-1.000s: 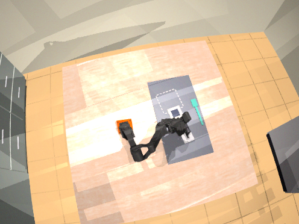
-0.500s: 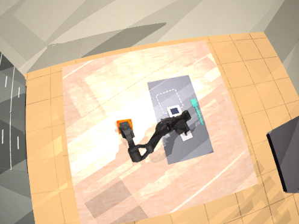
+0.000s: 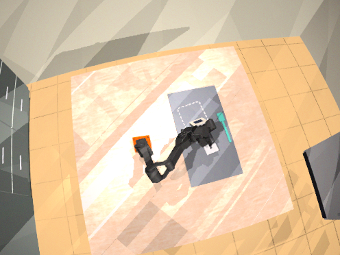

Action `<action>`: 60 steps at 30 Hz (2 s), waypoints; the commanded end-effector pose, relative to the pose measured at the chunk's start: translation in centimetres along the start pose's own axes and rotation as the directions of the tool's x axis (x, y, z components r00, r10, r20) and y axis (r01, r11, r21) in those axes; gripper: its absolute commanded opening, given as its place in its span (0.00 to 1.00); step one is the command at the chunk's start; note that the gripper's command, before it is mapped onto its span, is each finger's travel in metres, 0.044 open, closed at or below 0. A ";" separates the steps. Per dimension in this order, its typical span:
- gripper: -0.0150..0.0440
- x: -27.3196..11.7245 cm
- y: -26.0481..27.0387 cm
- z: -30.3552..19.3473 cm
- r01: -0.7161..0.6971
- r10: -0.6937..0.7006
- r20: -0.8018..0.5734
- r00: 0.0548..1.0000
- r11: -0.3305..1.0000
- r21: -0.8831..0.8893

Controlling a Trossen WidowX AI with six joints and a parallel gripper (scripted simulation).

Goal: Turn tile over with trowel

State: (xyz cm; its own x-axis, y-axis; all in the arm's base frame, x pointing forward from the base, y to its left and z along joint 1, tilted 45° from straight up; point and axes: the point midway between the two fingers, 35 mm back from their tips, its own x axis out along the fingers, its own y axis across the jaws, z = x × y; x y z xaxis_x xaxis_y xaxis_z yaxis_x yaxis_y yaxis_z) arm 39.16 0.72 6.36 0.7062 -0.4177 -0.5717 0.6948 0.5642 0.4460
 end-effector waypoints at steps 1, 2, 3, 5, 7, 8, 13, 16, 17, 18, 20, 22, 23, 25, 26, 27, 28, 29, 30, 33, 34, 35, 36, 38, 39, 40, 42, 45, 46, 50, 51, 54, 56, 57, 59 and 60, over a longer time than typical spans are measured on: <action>0.25 -0.3 0.7 -1.2 -0.012 0.012 -0.003 1.000 1.000 0.005; 0.25 -0.3 0.7 -1.5 -0.013 0.013 -0.003 1.000 1.000 0.005; 0.25 -0.3 0.7 -1.8 -0.013 0.013 -0.003 1.000 1.000 0.005; 0.25 -0.3 0.7 -2.4 -0.013 0.013 -0.003 1.000 1.000 0.005; 0.25 -0.3 0.7 -3.0 -0.013 0.013 -0.004 1.000 1.000 0.006; 0.25 -0.2 0.6 -3.3 -0.013 0.013 -0.004 1.000 1.000 0.006; 0.25 -0.1 0.4 -4.1 -0.013 0.013 -0.004 1.000 1.000 0.006; 0.25 -0.1 0.4 -4.1 -0.013 0.013 -0.004 1.000 1.000 0.006; 0.25 -0.1 0.4 -4.1 -0.013 0.013 -0.004 1.000 1.000 0.006; 0.25 -0.1 0.4 -4.1 -0.013 0.013 -0.004 1.000 1.000 0.006; 0.25 0.0 0.4 -4.3 -0.013 0.013 -0.004 1.000 1.000 0.006; 0.25 0.1 0.2 -4.7 -0.013 0.013 -0.004 1.000 1.000 0.006; 0.25 0.2 0.1 -5.0 -0.013 0.013 -0.004 1.000 1.000 0.006; 0.25 0.4 -0.2 -5.5 -0.013 0.013 -0.004 1.000 1.000 0.006; 0.25 0.5 -0.3 -5.7 -0.013 0.013 -0.004 1.000 1.000 0.006; 0.25 0.7 -0.4 -5.9 -0.013 0.013 -0.004 1.000 1.000 0.006; 0.25 0.8 -0.6 -6.1 -0.013 0.013 -0.004 1.000 1.000 0.006; 0.25 1.0 -0.8 -6.3 -0.013 0.013 -0.004 1.000 1.000 0.006; 0.25 1.1 -0.9 -6.5 -0.013 0.013 -0.004 1.000 1.000 0.007; 0.25 1.5 -1.4 -7.0 -0.013 0.013 -0.004 1.000 1.000 0.007; 0.25 1.6 -1.5 -7.1 -0.013 0.013 -0.004 1.000 1.000 0.007; 0.25 1.6 -1.5 -7.1 -0.013 0.013 -0.004 1.000 1.000 0.007; 0.25 1.6 -1.5 -7.0 -0.013 0.013 -0.004 1.000 1.000 0.007; 0.25 1.5 -1.2 -6.6 -0.013 0.013 -0.004 1.000 1.000 0.007; 0.25 1.4 -0.9 -6.2 -0.013 0.013 -0.004 1.000 1.000 0.007; 0.25 1.3 -0.7 -5.9 -0.013 0.013 -0.004 1.000 1.000 0.006; 0.25 1.0 -0.2 -5.1 -0.012 0.012 -0.004 1.000 1.000 0.006; 0.25 0.6 0.4 -4.0 -0.012 0.012 -0.004 1.000 1.000 0.006; 0.25 0.5 0.6 -3.6 -0.012 0.012 -0.004 1.000 1.000 0.006; 0.25 -0.1 1.3 -2.0 -0.012 0.012 -0.004 1.000 1.000 0.006; 0.25 -0.3 1.5 -1.6 -0.012 0.012 -0.004 1.000 1.000 0.006; 0.25 -0.8 2.0 -0.3 -0.012 0.012 -0.004 1.000 1.000 0.005; 0.25 -1.2 2.3 0.5 -0.012 0.012 -0.003 1.000 1.000 0.005; 0.25 -1.5 2.4 0.9 -0.012 0.012 -0.003 1.000 1.000 0.005; 0.25 -1.9 2.6 1.7 -0.012 0.012 -0.003 1.000 1.000 0.005; 0.25 -2.0 2.7 1.9 -0.012 0.012 -0.003 1.000 1.000 0.005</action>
State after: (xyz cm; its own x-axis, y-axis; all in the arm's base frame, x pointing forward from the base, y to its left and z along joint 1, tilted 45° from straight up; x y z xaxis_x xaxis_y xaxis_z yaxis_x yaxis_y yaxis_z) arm 39.60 1.67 8.19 0.7001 -0.4203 -0.5772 0.7007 0.5598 0.4423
